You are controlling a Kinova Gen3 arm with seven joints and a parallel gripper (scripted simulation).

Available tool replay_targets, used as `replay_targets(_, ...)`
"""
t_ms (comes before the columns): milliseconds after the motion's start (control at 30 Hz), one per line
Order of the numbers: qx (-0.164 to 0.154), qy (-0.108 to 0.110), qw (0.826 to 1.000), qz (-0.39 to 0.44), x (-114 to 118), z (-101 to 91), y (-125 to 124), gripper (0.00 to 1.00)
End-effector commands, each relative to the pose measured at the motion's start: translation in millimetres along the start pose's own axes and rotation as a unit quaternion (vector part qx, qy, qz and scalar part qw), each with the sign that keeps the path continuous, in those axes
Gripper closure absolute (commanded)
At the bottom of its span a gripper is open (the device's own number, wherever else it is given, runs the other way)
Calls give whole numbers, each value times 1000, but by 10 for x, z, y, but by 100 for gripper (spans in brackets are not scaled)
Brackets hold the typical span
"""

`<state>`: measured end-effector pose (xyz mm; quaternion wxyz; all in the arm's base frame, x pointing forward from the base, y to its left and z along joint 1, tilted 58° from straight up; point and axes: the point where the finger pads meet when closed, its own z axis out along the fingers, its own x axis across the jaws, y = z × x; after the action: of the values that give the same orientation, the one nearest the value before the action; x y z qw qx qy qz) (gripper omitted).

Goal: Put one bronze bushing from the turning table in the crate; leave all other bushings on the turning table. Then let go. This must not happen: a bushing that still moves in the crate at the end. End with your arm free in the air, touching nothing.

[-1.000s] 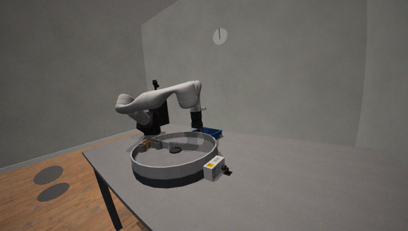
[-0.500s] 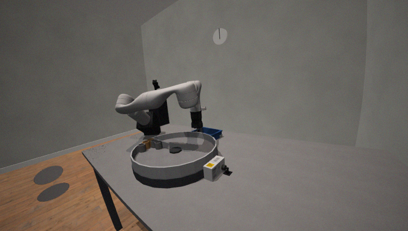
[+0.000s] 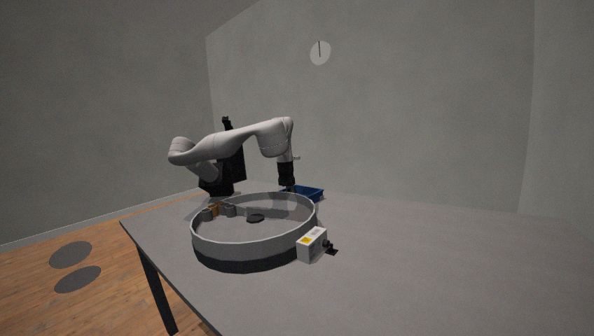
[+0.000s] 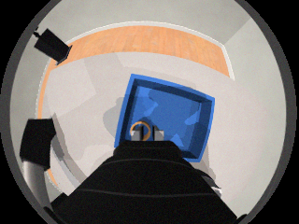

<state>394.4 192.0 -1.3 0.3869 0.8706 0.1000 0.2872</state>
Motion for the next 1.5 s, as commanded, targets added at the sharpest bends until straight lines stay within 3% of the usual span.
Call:
replay_targets(0,2,2,1000,0,8,-46,-10,53)
replay_targets(1467,2,2,1000,0,1,-159,-7,53)
